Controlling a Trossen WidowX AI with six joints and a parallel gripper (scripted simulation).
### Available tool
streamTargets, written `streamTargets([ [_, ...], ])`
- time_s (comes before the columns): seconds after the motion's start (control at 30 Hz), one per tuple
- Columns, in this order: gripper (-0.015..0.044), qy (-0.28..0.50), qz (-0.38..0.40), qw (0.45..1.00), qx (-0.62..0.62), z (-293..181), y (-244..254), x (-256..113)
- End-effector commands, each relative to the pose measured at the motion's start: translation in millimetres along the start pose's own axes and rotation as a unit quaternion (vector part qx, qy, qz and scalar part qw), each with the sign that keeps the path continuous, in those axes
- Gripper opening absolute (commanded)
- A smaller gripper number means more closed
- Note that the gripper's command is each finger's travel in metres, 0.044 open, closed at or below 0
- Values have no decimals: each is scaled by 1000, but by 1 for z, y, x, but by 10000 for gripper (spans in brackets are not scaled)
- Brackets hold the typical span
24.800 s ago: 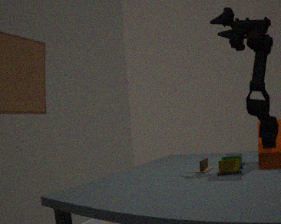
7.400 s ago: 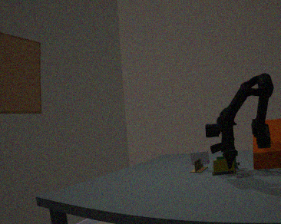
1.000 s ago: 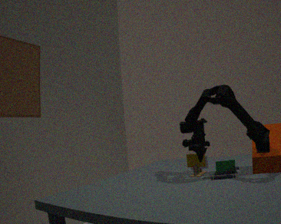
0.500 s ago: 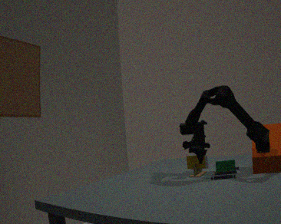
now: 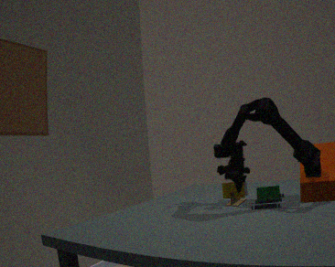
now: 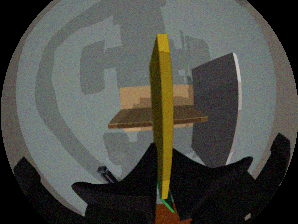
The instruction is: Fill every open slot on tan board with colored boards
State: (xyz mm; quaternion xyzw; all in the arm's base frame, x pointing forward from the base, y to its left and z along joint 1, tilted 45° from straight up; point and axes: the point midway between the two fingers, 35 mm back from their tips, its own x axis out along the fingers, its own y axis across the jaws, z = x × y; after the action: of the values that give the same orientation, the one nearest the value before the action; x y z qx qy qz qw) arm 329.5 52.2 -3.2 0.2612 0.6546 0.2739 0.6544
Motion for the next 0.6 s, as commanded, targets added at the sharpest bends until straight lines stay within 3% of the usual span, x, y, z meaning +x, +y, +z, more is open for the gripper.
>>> streamTargets([
  [0.0, 0, 0, 2, 1000, 2, 0, 1, 3],
  [0.33, 0, 0, 0, 1000, 0, 0, 0, 2],
  [0.53, 157, 0, 0, 1000, 0, 0, 0, 2],
  [0.57, 162, 0, 0, 1000, 0, 0, 0, 2],
])
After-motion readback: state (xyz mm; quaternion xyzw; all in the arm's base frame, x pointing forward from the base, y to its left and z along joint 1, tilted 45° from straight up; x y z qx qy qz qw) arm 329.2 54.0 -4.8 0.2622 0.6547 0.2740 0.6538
